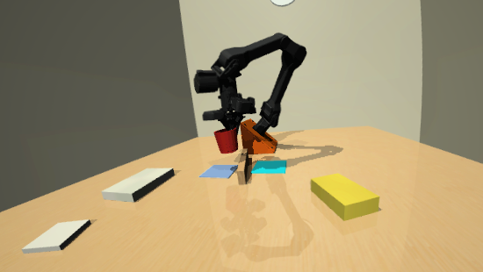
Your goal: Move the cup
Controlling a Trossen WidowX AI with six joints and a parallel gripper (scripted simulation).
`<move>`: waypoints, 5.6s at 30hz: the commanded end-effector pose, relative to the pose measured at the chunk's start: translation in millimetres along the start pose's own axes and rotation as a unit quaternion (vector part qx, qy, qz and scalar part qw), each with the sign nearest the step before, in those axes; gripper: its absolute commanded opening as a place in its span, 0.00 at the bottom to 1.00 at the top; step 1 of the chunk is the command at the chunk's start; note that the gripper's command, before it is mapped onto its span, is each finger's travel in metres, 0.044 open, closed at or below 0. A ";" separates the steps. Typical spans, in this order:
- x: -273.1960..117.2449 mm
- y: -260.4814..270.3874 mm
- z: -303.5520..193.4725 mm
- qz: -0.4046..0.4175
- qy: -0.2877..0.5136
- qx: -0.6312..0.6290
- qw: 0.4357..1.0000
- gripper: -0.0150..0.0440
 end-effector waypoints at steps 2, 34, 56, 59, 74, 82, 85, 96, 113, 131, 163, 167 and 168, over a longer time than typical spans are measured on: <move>-0.7 8.2 8.0 0.000 -0.002 0.002 1.000 0.25; -3.1 51.8 51.9 0.001 -0.003 0.003 1.000 0.25; -4.7 84.0 83.0 0.002 -0.004 0.003 1.000 0.25; -4.8 88.8 87.2 0.002 -0.004 0.003 1.000 0.25; 7.8 91.2 89.7 0.002 -0.004 0.003 1.000 0.25; 17.8 91.2 90.0 0.002 -0.004 0.003 1.000 0.25; 21.6 91.2 90.2 0.002 -0.004 0.003 1.000 0.25; 35.4 91.4 90.7 0.002 -0.004 0.003 1.000 0.25; 55.8 92.8 91.3 0.002 -0.005 0.003 1.000 0.25; 58.2 93.1 91.3 0.002 -0.003 0.001 1.000 0.25; 35.4 91.7 90.9 0.001 -0.003 0.002 1.000 0.47; 30.4 91.6 90.8 0.001 -0.003 0.002 1.000 0.47; 29.1 91.6 90.8 0.001 -0.003 0.002 1.000 0.47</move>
Point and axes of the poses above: the point midway between the two fingers, 35 mm back from their tips, its own x axis out along the fingers, its own y axis across the jaws, z = x × y, the point moved 10 cm from there along -x, back along the fingers, and after that the axes turned 2 degrees about x, right-handed, at the moved point
